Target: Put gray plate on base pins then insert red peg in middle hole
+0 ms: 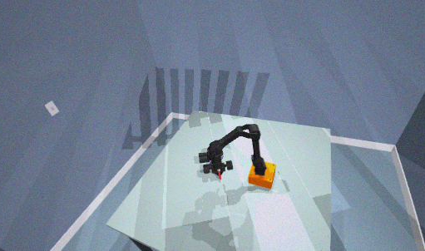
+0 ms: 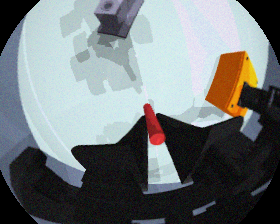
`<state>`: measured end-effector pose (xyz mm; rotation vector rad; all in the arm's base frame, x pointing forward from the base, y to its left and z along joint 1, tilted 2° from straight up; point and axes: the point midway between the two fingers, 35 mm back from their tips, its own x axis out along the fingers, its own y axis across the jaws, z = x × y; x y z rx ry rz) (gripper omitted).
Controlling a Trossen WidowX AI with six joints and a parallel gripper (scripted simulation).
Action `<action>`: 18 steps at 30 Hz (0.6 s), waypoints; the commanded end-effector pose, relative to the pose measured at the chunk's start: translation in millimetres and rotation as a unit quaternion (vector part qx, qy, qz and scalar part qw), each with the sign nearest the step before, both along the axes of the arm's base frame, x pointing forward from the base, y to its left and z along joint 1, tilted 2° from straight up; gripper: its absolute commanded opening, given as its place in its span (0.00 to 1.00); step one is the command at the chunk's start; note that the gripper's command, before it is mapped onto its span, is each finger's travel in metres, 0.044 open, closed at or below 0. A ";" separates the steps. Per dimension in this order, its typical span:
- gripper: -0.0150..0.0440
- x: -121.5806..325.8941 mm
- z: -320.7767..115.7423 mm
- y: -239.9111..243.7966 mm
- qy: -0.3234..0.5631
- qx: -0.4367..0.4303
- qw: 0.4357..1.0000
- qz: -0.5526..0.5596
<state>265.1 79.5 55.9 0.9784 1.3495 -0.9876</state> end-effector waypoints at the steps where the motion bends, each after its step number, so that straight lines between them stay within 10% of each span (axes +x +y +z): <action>1: 0.25 1.3 15.3 0.9 -0.003 0.003 1.000 -0.003; 18: 0.25 20.0 14.5 -23.9 -0.005 -0.004 1.000 -0.012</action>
